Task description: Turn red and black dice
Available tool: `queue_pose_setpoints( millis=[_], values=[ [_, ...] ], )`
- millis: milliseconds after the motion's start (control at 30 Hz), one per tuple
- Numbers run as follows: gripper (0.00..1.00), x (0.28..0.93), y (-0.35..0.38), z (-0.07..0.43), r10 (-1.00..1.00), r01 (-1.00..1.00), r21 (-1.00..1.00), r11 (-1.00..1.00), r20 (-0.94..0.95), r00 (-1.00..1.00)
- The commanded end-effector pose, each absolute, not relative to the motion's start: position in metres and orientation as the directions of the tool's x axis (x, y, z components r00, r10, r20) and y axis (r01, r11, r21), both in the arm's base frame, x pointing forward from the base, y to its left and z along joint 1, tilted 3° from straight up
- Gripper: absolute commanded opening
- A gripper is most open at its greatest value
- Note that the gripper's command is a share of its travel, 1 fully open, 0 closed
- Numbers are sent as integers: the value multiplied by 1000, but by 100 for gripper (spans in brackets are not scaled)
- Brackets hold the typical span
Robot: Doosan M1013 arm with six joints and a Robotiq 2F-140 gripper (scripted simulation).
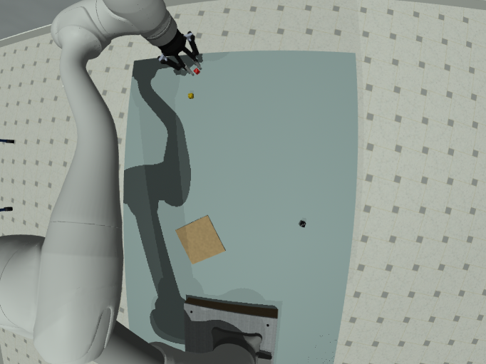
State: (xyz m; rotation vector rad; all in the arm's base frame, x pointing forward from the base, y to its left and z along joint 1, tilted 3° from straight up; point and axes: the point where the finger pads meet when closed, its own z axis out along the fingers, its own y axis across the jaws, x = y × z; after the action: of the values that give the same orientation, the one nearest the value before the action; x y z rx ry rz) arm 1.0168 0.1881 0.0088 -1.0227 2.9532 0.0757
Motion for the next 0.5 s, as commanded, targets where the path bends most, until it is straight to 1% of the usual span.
queue_pose_setpoints(
  millis=[0,467],
  values=[
    [27,1017,188,8,-618,-618,41,785,-31,-786],
    [27,1017,189,-6,-618,-618,41,785,-31,-786]
  ],
)
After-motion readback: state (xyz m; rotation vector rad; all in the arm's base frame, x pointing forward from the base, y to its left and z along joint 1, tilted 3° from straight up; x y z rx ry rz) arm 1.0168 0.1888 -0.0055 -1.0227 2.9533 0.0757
